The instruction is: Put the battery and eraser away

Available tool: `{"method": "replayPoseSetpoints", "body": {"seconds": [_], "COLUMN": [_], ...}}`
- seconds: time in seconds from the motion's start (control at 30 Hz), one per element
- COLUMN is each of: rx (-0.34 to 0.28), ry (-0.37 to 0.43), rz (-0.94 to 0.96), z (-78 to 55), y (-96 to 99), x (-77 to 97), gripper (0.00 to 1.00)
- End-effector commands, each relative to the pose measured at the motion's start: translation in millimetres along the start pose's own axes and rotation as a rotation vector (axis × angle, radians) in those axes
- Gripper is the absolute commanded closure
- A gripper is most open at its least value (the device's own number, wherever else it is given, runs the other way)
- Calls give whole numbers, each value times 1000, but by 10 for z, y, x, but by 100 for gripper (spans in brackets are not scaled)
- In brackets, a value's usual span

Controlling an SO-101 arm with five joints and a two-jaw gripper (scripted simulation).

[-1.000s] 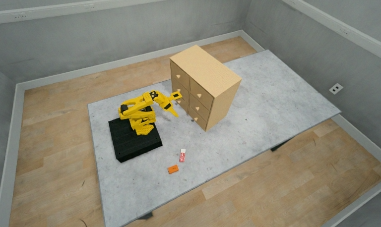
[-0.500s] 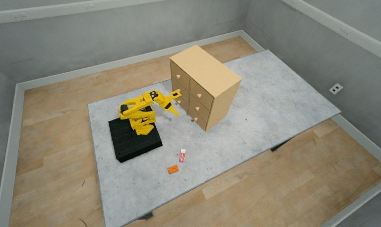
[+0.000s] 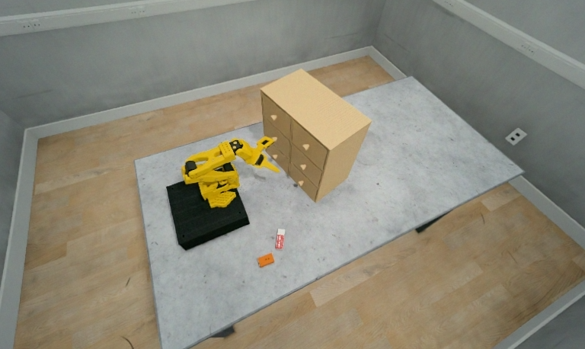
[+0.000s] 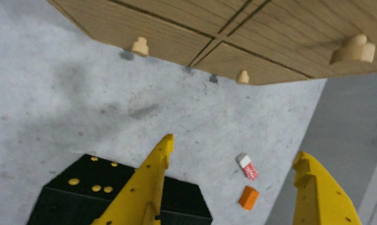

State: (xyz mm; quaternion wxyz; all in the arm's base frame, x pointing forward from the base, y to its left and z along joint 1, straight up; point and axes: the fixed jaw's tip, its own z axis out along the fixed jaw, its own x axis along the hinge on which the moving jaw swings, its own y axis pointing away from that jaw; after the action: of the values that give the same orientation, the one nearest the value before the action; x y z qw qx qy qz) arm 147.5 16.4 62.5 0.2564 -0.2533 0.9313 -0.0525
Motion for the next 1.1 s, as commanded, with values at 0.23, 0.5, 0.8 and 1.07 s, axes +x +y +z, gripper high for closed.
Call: {"method": "replayPoseSetpoints", "body": {"seconds": [0.23,0.5,0.8,1.07], "rx": [-10,-12,-15,-16], "ry": [-1,-3,-7,-10], "rz": [-276,-427,-653,-804], "z": [20,19,19,19], "y": [31,33,34,33], "x": [36,44,54,60], "gripper": [50,50,50,50]}}
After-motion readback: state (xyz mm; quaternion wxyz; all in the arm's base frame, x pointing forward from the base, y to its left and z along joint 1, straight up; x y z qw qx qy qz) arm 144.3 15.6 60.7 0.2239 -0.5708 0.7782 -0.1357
